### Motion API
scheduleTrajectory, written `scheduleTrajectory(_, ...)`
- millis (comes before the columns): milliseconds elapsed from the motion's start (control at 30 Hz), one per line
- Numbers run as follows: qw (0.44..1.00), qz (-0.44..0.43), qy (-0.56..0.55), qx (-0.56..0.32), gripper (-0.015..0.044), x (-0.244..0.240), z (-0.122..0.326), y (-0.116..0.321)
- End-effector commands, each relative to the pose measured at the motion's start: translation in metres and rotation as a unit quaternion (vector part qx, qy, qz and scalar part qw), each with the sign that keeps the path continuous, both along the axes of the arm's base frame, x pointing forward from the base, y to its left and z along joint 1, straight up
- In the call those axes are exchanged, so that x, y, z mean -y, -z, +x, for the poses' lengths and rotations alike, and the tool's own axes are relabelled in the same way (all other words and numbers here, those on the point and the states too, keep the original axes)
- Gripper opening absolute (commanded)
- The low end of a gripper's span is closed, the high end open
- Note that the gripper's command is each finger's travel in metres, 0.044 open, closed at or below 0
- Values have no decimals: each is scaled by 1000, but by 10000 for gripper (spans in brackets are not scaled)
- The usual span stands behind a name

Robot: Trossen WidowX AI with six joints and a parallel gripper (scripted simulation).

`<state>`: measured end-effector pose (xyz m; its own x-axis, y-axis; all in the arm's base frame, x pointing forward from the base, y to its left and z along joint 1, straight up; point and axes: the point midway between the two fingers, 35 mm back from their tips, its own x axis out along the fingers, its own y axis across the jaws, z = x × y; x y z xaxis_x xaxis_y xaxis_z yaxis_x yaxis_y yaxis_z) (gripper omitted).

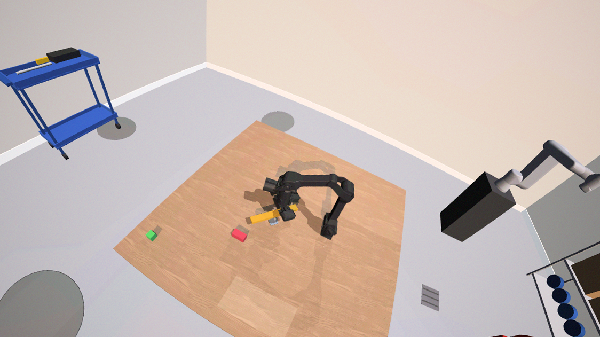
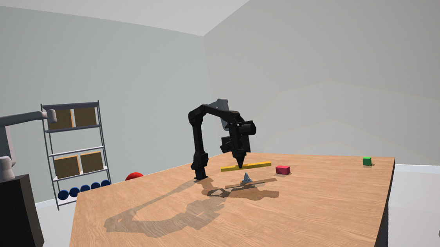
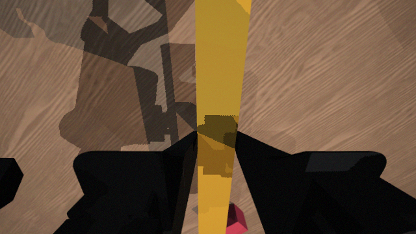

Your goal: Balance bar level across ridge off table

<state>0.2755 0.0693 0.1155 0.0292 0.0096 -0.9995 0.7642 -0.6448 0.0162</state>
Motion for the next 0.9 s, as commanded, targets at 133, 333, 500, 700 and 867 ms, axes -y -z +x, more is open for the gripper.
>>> scheduleTrajectory(133, 1000, -2, 3, -3, 0, 1, -2, 16)
scheduleTrajectory(333, 1000, -2, 3, -3, 0, 1, -2, 16)
scheduleTrajectory(500, 1000, -2, 3, -3, 0, 1, -2, 15)
scheduleTrajectory(700, 1000, -2, 3, -3, 0, 1, -2, 15)
scheduleTrajectory(867, 1000, -2, 3, -3, 0, 1, -2, 15)
